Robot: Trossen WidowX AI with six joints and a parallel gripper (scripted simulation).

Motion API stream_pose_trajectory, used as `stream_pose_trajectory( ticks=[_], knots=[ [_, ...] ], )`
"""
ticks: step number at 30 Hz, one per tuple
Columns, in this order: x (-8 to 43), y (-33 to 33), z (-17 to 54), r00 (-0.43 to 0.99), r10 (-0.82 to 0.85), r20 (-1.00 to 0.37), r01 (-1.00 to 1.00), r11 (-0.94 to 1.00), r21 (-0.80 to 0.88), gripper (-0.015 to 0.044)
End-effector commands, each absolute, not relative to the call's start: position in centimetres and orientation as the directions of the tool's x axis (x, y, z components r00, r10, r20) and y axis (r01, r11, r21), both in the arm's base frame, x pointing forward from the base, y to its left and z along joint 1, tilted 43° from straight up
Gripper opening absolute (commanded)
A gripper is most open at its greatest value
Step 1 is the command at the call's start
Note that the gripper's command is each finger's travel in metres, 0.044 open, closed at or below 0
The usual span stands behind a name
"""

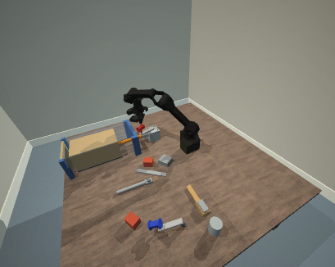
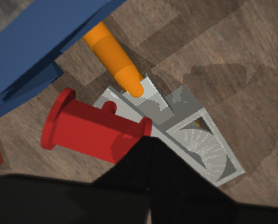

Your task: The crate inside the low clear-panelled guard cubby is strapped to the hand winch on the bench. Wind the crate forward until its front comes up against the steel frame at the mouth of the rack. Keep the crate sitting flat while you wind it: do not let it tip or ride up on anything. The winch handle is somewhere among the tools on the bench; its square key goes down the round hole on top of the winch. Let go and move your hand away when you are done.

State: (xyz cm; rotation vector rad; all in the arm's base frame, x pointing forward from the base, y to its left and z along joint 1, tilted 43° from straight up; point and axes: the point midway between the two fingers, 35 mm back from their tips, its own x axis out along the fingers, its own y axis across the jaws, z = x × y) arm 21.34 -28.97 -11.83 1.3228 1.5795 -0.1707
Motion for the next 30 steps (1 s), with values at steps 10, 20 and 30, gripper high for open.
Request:
stream_pose_trajectory(
  ticks=[10,20,30],
  knots=[
    [20.8,-27.7,-11.0,0.13,0.653,-0.746,0.797,0.379,0.47,0.0],
    [20.2,-26.7,-10.3,0.13,0.654,-0.746,0.797,0.379,0.47,0.0],
    [19.7,-30.1,-6.8,0.129,0.653,-0.746,0.796,0.381,0.47,0.0]
  ],
)
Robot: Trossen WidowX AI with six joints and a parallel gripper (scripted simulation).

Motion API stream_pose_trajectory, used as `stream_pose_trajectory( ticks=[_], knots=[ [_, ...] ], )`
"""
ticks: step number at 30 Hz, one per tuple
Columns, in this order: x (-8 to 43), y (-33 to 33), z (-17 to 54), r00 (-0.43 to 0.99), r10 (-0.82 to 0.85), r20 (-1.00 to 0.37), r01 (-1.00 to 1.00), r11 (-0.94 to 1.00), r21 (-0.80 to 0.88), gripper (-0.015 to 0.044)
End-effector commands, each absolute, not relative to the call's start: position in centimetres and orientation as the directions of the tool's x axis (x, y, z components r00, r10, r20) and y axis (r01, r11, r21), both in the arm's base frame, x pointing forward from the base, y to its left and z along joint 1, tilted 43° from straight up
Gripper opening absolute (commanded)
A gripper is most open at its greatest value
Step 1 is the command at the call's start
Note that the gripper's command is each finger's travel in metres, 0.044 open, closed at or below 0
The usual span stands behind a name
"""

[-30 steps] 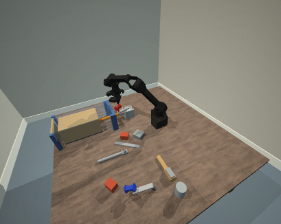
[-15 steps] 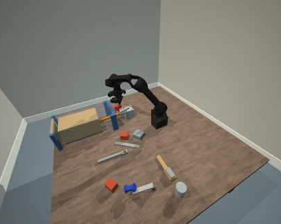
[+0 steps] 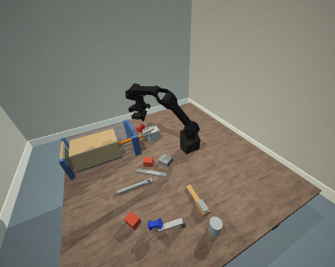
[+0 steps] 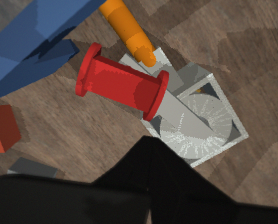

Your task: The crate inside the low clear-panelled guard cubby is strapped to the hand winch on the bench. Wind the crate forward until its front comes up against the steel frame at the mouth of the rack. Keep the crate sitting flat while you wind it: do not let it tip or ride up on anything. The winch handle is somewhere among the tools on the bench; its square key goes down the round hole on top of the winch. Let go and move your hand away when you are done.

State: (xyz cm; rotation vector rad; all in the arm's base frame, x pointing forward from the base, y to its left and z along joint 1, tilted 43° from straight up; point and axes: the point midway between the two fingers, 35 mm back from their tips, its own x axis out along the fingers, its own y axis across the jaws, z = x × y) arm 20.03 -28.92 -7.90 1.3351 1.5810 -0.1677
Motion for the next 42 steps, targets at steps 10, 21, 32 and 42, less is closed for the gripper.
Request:
stream_pose_trajectory(
  ticks=[10,21,32,42],
  knots=[
    [21.3,-29.5,-11.2,0.13,0.652,-0.747,0.797,0.38,0.47,0.0],
    [21.4,-29.1,-11.6,0.13,0.652,-0.747,0.797,0.38,0.47,0.0],
    [21.2,-28.5,-11.6,0.13,0.652,-0.747,0.797,0.379,0.47,0.0],
    [20.6,-27.3,-10.7,0.13,0.653,-0.746,0.797,0.379,0.47,0.0]
  ],
)
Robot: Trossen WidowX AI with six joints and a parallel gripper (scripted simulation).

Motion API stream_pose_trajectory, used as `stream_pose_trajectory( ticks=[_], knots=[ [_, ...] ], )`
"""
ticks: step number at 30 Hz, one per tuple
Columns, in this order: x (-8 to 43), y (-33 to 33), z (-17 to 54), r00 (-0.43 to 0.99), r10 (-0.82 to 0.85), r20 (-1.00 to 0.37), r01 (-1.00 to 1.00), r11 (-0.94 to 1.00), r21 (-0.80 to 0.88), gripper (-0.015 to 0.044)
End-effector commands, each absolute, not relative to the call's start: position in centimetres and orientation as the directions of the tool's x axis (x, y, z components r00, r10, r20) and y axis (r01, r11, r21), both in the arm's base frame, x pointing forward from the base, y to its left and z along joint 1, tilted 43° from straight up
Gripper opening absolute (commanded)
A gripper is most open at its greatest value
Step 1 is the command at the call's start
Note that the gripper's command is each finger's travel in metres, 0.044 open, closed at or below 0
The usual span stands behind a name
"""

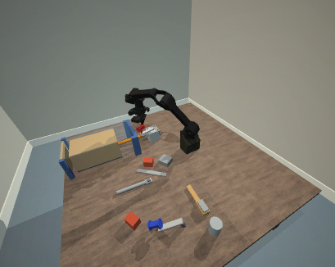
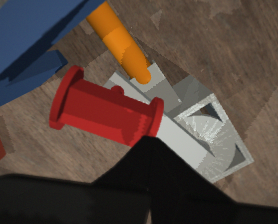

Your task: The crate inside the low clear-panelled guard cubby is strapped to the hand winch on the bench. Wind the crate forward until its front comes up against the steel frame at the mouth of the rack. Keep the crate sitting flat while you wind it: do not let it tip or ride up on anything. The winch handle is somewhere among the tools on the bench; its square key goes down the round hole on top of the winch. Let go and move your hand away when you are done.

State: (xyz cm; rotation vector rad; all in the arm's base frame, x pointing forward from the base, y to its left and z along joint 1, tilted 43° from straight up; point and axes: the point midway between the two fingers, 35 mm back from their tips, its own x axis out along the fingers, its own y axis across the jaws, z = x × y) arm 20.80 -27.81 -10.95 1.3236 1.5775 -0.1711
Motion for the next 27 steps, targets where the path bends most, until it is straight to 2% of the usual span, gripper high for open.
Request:
stream_pose_trajectory(
  ticks=[1,8,19,27],
  knots=[
    [20.5,-27.2,-10.7,0.13,0.653,-0.746,0.797,0.379,0.47,0.0],
    [20.2,-26.8,-10.2,0.13,0.654,-0.746,0.797,0.379,0.47,0.0],
    [19.7,-30.2,-6.7,0.129,0.653,-0.746,0.796,0.381,0.47,0.0],
    [21.3,-29.5,-11.1,0.13,0.652,-0.747,0.797,0.38,0.47,0.0]
  ],
)
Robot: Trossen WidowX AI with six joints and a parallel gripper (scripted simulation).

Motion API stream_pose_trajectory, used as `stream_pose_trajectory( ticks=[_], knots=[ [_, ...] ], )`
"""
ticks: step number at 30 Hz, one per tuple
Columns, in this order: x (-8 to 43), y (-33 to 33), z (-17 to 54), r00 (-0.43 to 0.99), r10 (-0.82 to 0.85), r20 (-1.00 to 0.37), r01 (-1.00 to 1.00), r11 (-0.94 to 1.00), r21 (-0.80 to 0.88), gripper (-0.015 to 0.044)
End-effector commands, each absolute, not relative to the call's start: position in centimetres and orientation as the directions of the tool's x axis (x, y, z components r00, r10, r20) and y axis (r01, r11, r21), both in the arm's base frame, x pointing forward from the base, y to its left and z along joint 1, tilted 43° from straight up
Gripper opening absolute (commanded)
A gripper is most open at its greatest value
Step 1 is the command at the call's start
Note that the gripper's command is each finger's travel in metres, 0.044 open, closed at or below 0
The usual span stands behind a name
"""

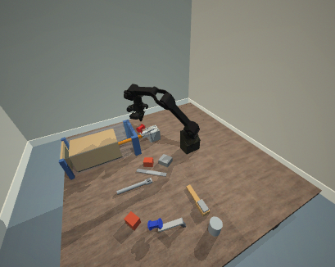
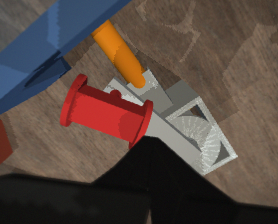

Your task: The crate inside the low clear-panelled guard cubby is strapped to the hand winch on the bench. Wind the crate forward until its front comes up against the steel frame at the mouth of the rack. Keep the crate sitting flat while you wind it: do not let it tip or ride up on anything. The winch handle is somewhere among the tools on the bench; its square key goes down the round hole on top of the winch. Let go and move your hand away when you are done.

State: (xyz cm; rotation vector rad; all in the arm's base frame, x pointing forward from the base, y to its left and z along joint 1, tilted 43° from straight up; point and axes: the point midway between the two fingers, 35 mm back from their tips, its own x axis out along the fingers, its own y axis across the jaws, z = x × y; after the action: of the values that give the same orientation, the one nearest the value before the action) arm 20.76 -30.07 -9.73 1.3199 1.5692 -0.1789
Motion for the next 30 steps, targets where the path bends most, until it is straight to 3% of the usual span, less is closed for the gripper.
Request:
stream_pose_trajectory(
  ticks=[1,30],
  knots=[
    [21.3,-29.5,-11.1,0.13,0.652,-0.747,0.797,0.38,0.47,0.0],
    [20.6,-27.4,-10.8,0.13,0.653,-0.746,0.797,0.379,0.47,0.0]
  ],
)
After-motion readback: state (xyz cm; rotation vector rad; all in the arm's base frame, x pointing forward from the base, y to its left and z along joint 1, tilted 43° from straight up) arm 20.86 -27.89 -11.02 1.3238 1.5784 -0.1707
